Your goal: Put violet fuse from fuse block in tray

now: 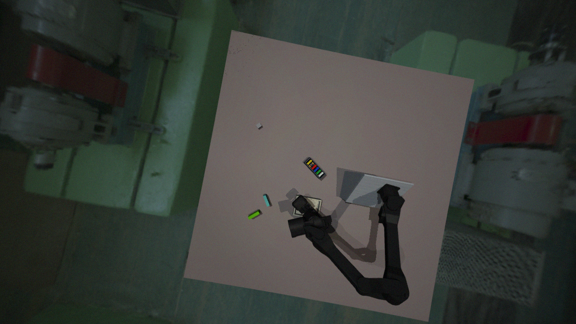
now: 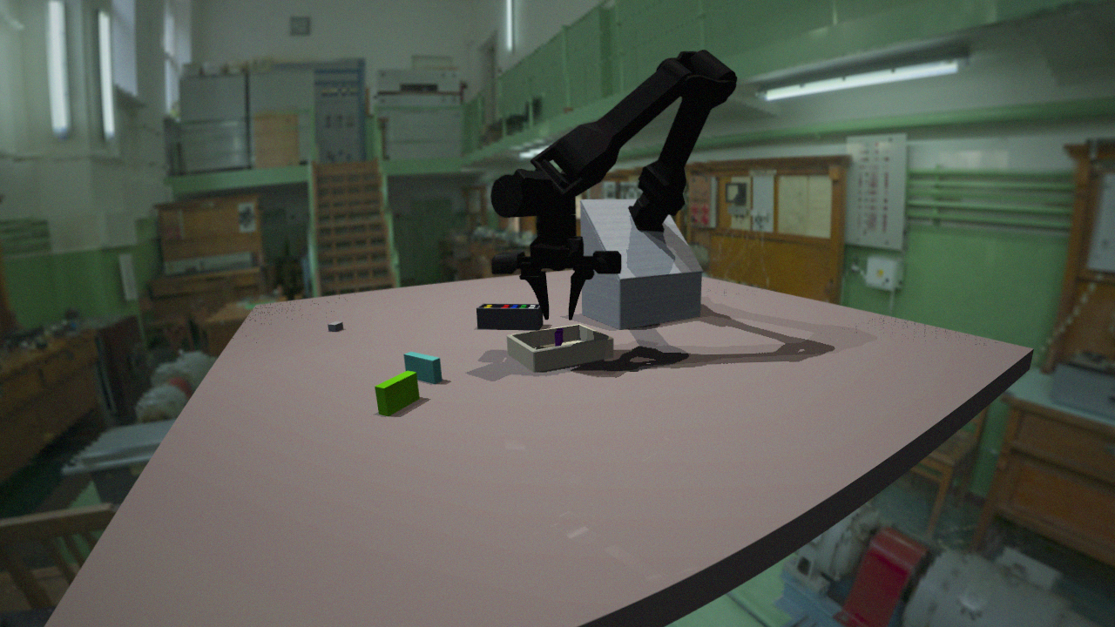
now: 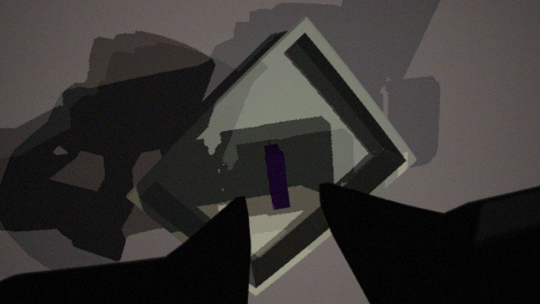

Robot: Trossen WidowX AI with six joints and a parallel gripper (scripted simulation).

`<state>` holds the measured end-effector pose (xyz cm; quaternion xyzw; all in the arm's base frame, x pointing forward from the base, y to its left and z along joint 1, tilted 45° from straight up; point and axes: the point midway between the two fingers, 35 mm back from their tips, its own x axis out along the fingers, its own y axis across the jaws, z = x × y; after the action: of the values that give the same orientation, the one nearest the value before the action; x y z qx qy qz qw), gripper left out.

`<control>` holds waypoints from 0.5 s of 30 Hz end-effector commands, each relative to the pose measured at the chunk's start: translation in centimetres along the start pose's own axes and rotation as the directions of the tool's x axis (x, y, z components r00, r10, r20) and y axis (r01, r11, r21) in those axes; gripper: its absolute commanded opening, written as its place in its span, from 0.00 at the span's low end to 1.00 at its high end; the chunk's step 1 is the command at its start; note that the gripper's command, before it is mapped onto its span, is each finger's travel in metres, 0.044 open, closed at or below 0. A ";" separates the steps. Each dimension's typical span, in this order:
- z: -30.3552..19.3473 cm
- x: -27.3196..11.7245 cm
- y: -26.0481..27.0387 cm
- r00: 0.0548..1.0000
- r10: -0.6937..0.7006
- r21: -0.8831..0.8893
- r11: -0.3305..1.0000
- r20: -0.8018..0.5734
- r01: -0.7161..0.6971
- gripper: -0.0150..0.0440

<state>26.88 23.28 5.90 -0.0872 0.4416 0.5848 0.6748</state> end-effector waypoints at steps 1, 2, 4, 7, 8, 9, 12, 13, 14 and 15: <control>0.0 0.0 0.0 1.000 0.000 -0.001 1.000 0.000 0.000 0.70; 0.0 0.0 0.0 1.000 0.000 -0.001 1.000 0.000 0.000 0.74; 0.0 -0.3 0.0 1.000 -0.001 -0.001 1.000 0.000 0.001 0.81; -0.1 -3.5 0.0 1.000 -0.003 0.003 1.000 -0.004 0.003 0.81; -0.1 -3.8 0.0 1.000 -0.003 0.004 1.000 -0.005 0.003 0.81; -0.1 -3.8 0.0 1.000 -0.003 0.004 1.000 -0.005 0.003 0.81; -0.1 -3.8 0.0 1.000 -0.003 0.004 1.000 -0.005 0.003 0.81; -0.1 -3.8 0.0 1.000 -0.003 0.004 1.000 -0.005 0.003 0.81; -0.1 -3.8 0.0 1.000 -0.003 0.004 1.000 -0.005 0.003 0.81; -0.1 -3.8 0.0 1.000 -0.003 0.004 1.000 -0.005 0.003 0.81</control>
<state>27.19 20.66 8.28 -0.0879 0.4446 0.5812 0.6758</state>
